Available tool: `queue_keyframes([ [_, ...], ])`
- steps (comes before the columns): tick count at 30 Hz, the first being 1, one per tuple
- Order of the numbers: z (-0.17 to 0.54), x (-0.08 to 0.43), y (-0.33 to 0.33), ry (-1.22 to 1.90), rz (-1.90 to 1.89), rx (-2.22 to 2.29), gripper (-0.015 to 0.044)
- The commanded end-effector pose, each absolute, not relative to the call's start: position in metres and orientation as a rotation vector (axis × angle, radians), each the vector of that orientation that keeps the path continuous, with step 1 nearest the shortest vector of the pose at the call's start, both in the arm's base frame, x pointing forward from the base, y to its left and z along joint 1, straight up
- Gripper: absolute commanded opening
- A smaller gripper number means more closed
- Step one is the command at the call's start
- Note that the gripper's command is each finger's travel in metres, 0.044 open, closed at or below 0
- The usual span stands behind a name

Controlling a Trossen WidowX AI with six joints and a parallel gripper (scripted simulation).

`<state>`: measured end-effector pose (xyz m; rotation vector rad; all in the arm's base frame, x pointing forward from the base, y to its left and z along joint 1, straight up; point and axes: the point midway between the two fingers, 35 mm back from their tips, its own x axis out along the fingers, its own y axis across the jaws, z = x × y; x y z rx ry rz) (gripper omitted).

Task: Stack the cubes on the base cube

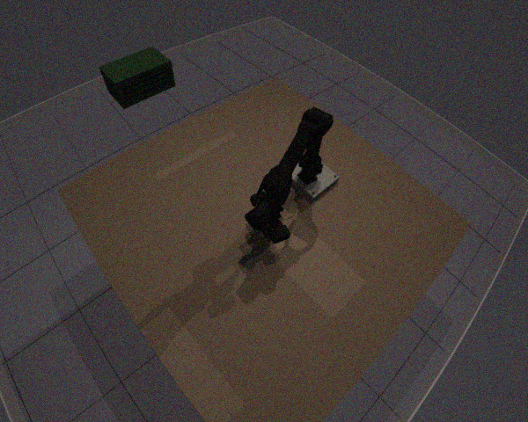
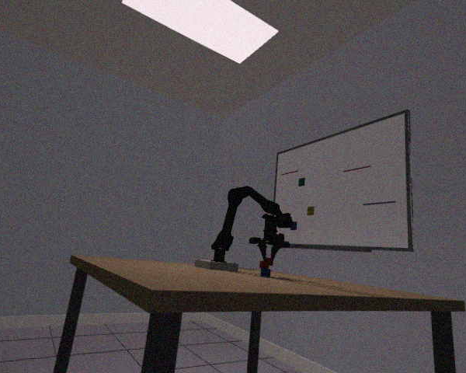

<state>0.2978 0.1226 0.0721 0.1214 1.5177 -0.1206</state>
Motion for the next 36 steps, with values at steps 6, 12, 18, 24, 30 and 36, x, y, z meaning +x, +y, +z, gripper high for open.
queue_keyframes([
  [6, 0.0588, 0.297, 0.1216, 1.536, -0.135, 0.151, 0.0105],
  [12, 0.0584, 0.297, 0.1216, 1.536, -0.134, 0.15, 0.0105],
  [18, 0.0572, 0.297, 0.1216, 1.536, -0.133, 0.149, 0.0105],
  [24, 0.0572, 0.297, 0.1216, 1.536, -0.133, 0.149, 0.0105],
  [30, 0.0572, 0.297, 0.1216, 1.536, -0.133, 0.149, 0.0205],
  [36, 0.0591, 0.297, 0.1215, 1.536, -0.133, 0.148, 0.0205],
])
